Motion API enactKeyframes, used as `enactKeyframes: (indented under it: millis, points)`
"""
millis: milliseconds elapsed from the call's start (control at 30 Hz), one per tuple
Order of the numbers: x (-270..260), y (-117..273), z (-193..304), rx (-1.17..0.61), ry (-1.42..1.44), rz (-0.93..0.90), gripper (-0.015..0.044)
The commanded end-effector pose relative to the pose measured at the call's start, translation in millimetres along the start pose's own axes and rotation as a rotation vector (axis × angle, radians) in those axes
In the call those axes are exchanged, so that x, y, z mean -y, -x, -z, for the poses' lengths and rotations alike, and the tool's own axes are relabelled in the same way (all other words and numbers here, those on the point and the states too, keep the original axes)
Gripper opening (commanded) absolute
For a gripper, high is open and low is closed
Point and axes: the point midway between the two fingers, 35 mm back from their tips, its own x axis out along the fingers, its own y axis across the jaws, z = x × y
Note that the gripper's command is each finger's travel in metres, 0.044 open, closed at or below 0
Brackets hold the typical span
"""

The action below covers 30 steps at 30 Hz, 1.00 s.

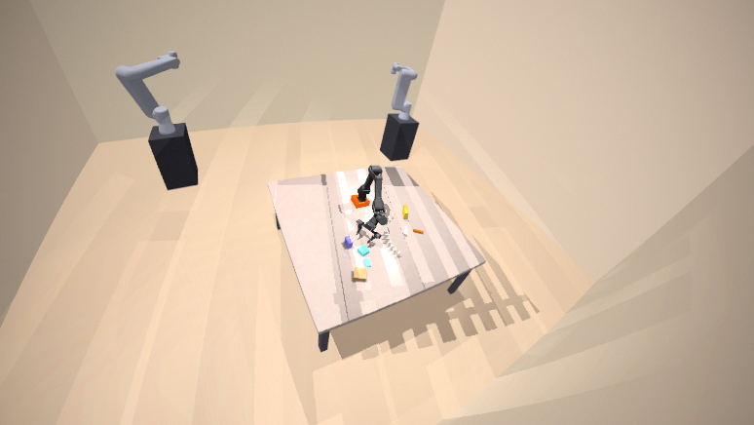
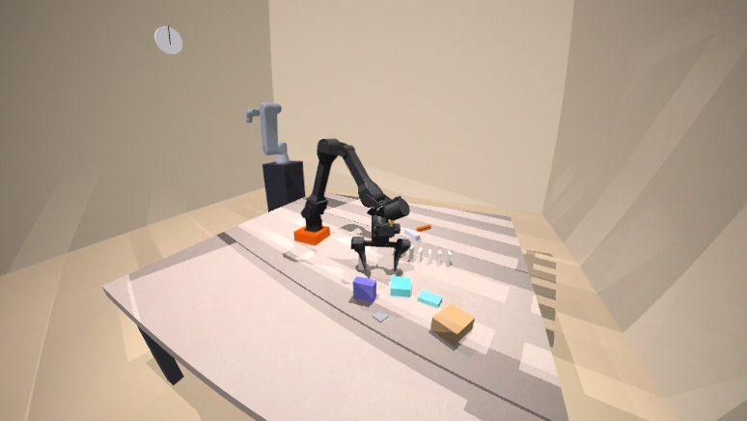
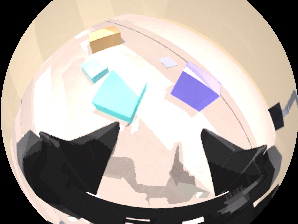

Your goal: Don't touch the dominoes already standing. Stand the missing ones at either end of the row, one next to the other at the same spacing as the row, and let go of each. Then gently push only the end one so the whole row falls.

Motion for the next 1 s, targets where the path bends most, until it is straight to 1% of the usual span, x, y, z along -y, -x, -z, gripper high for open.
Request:
enactKeyframes:
  millis: [0,367,800,967]
  points:
    - [35.1,47.9,-21.0,-0.552,-0.249,-0.051,0.0440]
    - [61.3,84.0,-9.0,-0.782,-0.310,0.020,0.0440]
    - [61.0,82.8,-8.0,-0.782,-0.310,0.020,0.0440]
    - [56.3,53.0,19.4,-0.782,-0.310,0.020,0.0440]
